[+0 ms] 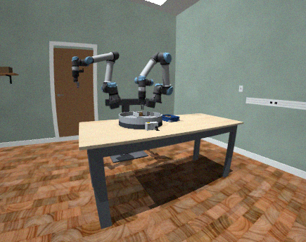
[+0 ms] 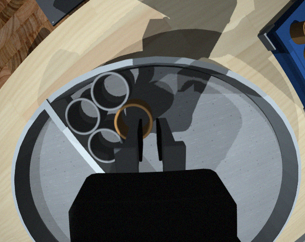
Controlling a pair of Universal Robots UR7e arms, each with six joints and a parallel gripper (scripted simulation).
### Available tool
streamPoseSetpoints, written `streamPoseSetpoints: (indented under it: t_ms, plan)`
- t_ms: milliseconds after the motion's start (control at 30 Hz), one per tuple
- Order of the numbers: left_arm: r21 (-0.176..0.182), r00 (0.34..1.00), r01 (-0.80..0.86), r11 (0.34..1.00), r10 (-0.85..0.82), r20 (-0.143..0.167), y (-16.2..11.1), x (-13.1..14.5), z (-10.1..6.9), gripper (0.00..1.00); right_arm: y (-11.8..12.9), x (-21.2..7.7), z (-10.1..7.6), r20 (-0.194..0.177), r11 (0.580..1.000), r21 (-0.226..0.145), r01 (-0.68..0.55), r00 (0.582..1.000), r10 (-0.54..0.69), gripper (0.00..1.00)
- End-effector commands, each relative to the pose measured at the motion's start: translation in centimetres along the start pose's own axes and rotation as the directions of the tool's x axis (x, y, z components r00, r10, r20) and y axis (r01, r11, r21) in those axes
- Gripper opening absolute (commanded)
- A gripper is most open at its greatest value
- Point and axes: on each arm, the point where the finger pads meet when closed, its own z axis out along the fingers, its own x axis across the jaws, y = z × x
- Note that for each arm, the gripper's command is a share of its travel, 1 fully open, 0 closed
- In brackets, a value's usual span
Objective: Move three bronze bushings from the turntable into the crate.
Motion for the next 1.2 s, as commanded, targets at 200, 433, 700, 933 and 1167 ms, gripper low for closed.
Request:
streamPoseSetpoints:
  t_ms: [200,433,700,933,1167]
  plan:
    - [-0.001,1.000,0.001,1.000,-0.001,0.001,0.1,0.0,-0.1,0.36,-0.1,-0.1,0.0,0.000,1.000,0.000,-0.001,1.000,0.001,1.00]
    - [0.003,1.000,0.001,1.000,-0.001,-0.002,-0.1,0.2,1.5,0.36,-0.1,-0.1,0.0,0.000,1.000,0.000,-0.001,1.000,0.001,1.00]
    - [0.003,1.000,0.000,1.000,0.000,-0.001,-0.1,0.1,2.4,0.36,-0.1,-0.1,0.0,0.000,1.000,0.000,-0.001,1.000,0.001,1.00]
    - [0.000,1.000,0.001,1.000,-0.001,0.000,0.1,0.0,2.2,0.36,-0.1,-0.1,0.0,0.000,1.000,0.000,-0.001,1.000,0.001,1.00]
    - [0.000,1.000,0.001,1.000,-0.001,0.000,0.1,0.0,2.2,0.36,-0.1,-0.1,0.0,0.000,1.000,0.000,-0.001,1.000,0.001,1.00]
